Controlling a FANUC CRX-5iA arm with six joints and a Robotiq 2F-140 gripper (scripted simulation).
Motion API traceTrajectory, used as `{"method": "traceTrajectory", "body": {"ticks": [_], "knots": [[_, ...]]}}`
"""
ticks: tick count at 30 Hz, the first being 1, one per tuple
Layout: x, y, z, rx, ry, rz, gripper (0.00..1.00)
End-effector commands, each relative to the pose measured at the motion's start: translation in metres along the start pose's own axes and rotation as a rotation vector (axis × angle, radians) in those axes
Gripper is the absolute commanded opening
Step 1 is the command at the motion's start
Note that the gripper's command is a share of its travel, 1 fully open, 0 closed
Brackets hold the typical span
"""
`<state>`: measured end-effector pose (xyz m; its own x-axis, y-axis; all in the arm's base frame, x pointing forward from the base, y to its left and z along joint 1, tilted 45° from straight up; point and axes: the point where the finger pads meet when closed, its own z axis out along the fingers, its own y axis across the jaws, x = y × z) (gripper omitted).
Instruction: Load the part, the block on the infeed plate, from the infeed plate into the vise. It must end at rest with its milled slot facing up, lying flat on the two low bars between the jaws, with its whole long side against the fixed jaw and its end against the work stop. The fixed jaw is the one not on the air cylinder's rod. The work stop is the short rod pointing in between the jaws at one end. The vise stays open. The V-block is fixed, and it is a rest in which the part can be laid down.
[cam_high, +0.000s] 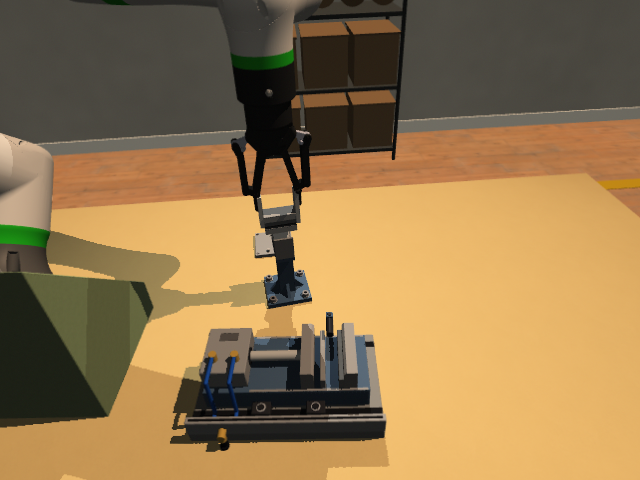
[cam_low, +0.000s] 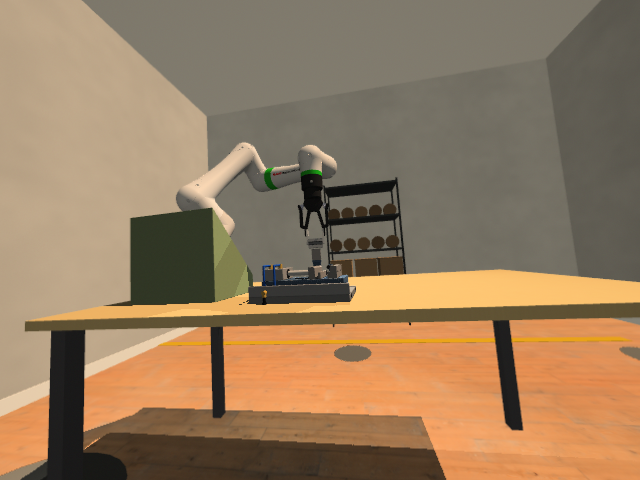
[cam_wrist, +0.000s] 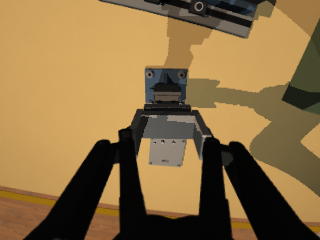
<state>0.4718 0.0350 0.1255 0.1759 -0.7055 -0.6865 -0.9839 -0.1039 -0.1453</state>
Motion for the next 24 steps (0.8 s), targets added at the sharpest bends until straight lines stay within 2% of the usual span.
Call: {"method": "traceTrajectory", "body": {"ticks": [1, 11, 24], "knots": [[0.0001, -0.0001, -0.0002, 0.0, 0.001, 0.0, 0.0], [-0.0003, 0.0, -0.0001, 0.0, 0.014, 0.0, 0.0], [-0.0017, 0.0001, 0.0001, 0.0, 0.066, 0.0, 0.0]]}}
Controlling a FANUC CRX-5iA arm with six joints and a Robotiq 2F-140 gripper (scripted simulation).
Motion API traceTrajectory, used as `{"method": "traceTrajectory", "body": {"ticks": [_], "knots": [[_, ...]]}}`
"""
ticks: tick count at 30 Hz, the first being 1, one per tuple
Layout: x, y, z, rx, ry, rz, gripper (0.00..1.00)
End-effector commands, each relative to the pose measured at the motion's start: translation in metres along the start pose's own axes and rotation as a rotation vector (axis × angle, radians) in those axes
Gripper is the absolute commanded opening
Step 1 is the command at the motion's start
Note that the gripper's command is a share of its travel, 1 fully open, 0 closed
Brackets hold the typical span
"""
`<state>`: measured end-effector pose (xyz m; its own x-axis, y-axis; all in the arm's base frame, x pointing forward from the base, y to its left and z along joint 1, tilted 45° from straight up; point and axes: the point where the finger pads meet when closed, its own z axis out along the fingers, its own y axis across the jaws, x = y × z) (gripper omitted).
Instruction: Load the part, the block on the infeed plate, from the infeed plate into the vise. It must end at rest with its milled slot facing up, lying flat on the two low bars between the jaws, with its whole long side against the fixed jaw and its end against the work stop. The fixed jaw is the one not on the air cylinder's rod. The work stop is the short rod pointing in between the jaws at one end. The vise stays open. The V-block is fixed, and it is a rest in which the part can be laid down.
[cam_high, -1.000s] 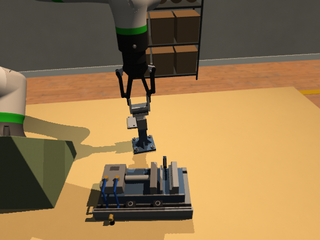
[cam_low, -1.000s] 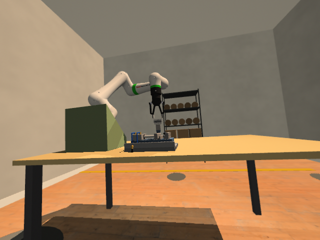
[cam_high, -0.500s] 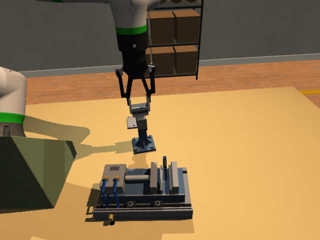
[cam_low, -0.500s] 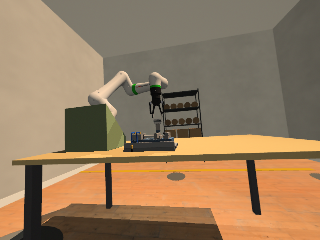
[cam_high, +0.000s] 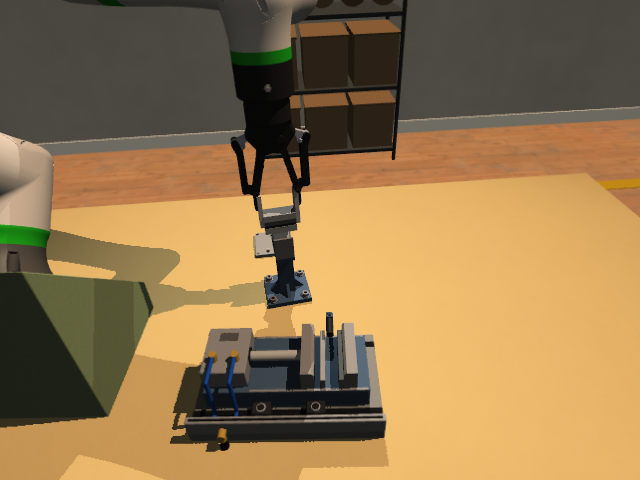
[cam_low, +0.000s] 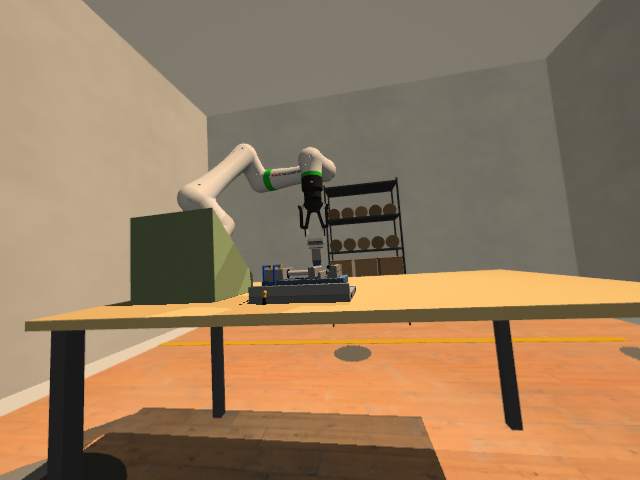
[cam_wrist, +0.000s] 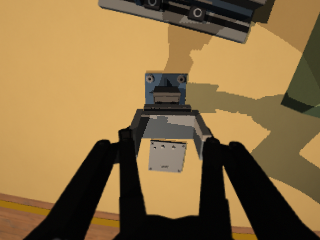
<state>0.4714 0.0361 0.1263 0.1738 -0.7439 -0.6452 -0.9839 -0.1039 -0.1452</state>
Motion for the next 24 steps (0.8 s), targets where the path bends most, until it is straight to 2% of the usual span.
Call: {"method": "traceTrajectory", "body": {"ticks": [1, 14, 16, 24], "knots": [[-0.0004, 0.0, -0.0001, 0.0, 0.016, 0.0, 0.0], [-0.0034, -0.0001, 0.0001, 0.0, 0.133, 0.0, 0.0], [-0.0034, -0.0001, 0.0001, 0.0, 0.133, 0.0, 0.0], [-0.0055, 0.0, 0.0005, 0.0, 0.22, 0.0, 0.0]]}}
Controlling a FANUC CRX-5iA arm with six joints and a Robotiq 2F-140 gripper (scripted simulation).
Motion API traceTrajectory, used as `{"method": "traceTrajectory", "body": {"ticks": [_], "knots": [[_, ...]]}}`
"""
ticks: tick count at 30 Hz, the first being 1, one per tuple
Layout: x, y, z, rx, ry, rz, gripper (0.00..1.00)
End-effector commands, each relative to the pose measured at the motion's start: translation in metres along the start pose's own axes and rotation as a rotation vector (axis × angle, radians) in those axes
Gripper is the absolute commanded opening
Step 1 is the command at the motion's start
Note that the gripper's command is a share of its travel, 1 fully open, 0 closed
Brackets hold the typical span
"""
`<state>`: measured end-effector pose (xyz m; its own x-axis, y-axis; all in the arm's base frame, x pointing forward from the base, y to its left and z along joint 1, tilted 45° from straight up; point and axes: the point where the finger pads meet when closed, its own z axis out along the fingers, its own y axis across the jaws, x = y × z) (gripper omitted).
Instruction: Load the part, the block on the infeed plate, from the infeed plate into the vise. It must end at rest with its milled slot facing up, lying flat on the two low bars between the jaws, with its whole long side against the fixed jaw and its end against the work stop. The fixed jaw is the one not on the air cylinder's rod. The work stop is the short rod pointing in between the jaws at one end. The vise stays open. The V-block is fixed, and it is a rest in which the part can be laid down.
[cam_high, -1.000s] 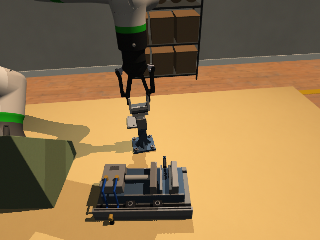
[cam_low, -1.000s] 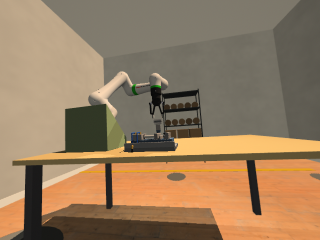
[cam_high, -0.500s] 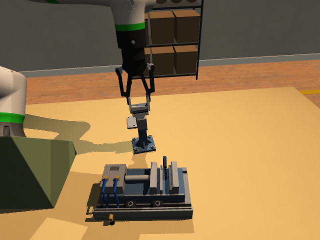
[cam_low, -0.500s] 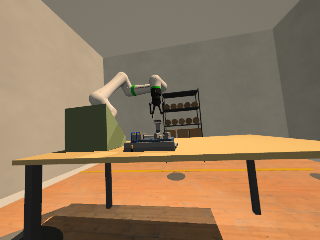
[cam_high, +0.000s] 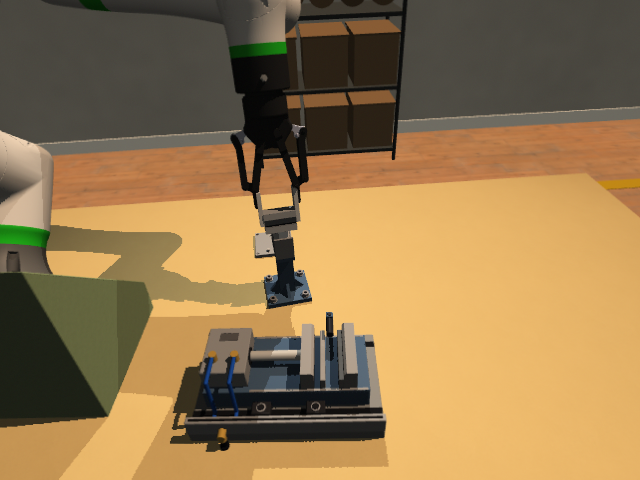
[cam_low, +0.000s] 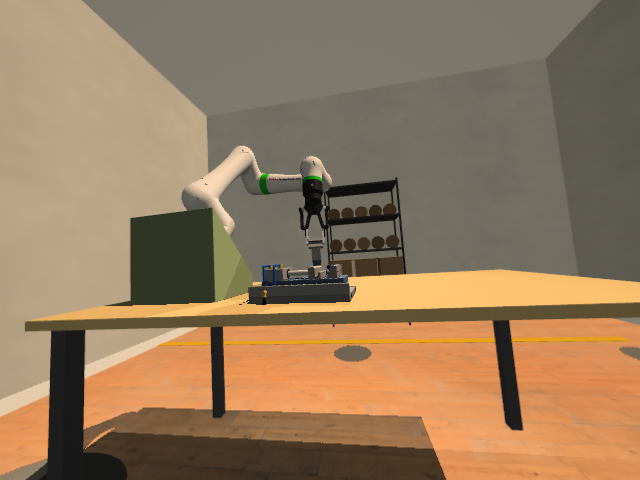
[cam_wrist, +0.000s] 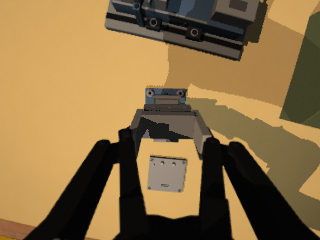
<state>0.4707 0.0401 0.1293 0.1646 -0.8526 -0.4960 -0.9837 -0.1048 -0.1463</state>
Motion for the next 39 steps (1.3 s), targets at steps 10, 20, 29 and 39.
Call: {"method": "traceTrajectory", "body": {"ticks": [10, 20, 29, 39], "knots": [[-0.0029, 0.0002, 0.0002, -0.001, 0.126, 0.002, 0.0], [-0.0057, 0.0001, 0.0007, -0.001, 0.238, 0.002, 0.0], [-0.0076, 0.0002, 0.0012, -0.001, 0.312, 0.002, 0.0], [-0.0098, 0.0001, 0.0021, -0.001, 0.407, 0.002, 0.0]]}}
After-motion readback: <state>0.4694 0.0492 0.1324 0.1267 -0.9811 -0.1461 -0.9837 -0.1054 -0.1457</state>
